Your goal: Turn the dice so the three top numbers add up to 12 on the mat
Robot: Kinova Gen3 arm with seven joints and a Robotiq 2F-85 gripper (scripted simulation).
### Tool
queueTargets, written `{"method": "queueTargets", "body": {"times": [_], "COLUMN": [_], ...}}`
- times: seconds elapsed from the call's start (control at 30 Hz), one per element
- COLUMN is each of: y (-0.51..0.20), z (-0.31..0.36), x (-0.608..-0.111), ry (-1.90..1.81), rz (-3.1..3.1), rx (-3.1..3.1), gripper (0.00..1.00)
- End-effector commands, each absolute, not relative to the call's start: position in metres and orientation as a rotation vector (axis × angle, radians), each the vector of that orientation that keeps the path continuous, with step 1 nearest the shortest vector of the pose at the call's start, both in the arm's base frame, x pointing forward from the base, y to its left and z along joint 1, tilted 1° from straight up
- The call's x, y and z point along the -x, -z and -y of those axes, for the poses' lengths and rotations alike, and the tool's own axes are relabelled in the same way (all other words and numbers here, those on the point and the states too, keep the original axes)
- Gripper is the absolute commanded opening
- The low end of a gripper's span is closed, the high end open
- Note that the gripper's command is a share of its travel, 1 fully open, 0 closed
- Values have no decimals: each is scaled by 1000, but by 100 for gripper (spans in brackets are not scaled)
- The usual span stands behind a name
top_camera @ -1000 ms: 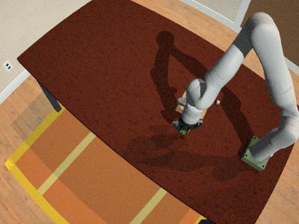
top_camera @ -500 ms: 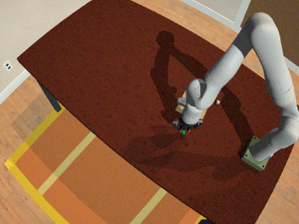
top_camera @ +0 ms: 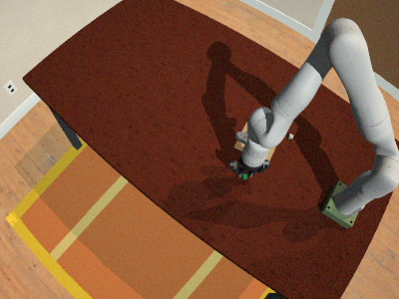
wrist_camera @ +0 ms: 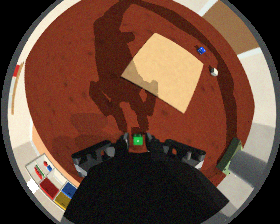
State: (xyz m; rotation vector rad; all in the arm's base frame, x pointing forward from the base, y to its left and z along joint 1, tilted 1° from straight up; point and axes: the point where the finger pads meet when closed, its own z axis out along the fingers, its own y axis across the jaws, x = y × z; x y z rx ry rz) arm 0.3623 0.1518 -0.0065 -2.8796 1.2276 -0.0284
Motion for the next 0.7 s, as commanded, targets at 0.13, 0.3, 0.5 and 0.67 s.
{"method": "queueTargets", "body": {"times": [0.13,0.3,0.5,0.67], "y": [12,14,14,14], "z": [-153,-153,-153,-153], "x": [-361,-361,-361,-361], "ry": [23,23,23,23], "rz": [-1224,-1224,-1224,-1224], "rx": [2884,2884,2884,2884], "gripper": [31,31,31,31]}}
